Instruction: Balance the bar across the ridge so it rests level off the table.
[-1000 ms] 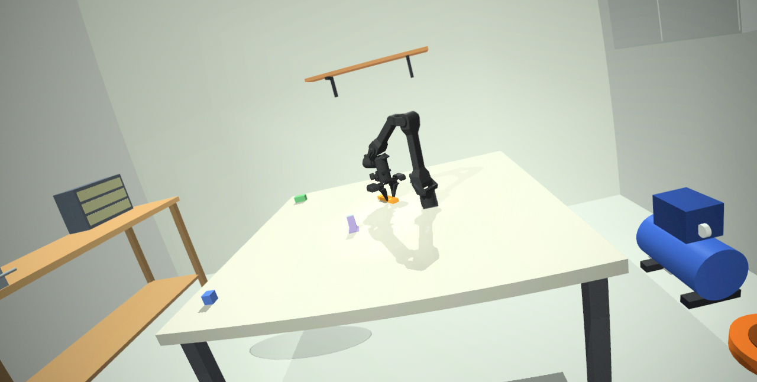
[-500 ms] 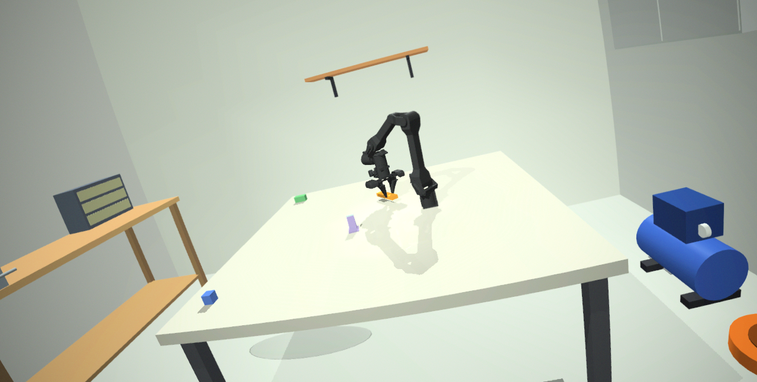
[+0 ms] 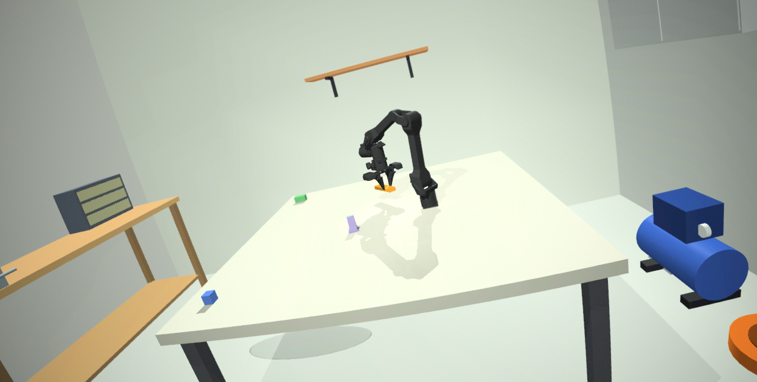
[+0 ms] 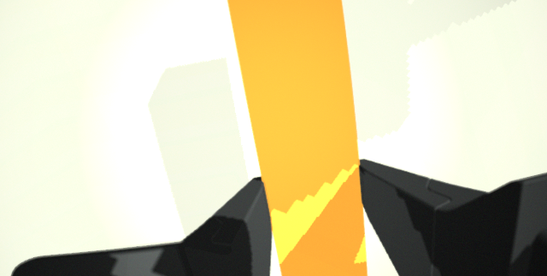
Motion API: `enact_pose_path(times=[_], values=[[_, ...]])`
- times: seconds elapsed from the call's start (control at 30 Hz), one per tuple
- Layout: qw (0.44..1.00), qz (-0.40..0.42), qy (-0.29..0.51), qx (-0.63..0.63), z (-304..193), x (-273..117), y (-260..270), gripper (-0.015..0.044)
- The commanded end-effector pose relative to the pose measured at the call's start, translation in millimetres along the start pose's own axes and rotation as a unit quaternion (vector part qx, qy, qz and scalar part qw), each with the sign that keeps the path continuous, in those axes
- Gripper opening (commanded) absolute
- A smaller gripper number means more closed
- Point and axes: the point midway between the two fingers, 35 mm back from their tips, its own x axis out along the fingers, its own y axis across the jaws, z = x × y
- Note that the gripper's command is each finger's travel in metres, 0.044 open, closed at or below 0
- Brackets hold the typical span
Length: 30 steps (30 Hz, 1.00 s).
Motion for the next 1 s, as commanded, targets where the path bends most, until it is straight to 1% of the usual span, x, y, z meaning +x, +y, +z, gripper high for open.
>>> enact_pose_path(times=[0.0,0.57,0.7,0.97], values=[[1.000,0.003,-0.007,0.002,2,-14,1,0.0000],[1.000,0.003,-0.005,0.003,-6,-57,-1,0.0000],[1.000,0.003,-0.005,0.004,-6,-59,1,0.0000],[1.000,0.005,-0.005,0.022,-5,-61,25,0.0000]])
